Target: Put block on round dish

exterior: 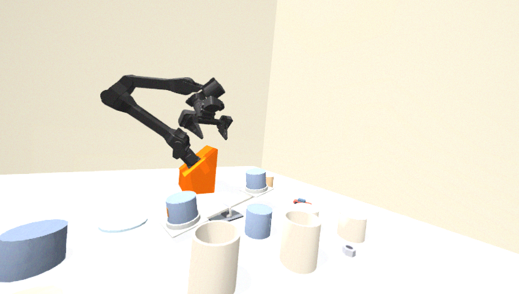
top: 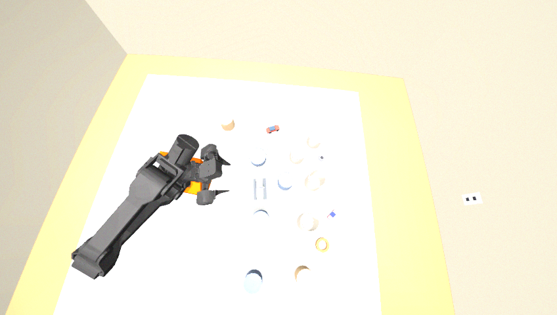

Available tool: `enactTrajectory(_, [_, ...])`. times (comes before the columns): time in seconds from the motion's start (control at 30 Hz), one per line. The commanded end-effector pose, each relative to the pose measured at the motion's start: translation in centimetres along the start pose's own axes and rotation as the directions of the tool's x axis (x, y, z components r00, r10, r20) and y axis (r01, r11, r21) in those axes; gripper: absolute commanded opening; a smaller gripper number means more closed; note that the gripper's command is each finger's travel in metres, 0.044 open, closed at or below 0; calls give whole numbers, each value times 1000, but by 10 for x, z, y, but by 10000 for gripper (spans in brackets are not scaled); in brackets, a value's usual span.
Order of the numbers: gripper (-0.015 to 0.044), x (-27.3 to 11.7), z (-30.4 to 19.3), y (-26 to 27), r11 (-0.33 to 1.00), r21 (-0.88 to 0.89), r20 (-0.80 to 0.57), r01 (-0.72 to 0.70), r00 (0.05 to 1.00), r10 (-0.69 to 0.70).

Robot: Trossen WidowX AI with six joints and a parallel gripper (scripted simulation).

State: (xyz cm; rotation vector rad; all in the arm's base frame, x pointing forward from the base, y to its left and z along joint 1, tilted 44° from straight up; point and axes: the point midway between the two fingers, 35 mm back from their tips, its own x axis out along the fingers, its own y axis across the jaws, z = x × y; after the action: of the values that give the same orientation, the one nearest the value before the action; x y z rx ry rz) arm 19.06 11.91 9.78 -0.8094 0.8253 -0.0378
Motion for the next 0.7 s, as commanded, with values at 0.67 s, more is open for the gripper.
enactTrajectory(0.67, [440,57,33,-54,765,580,-338,279,937,-85])
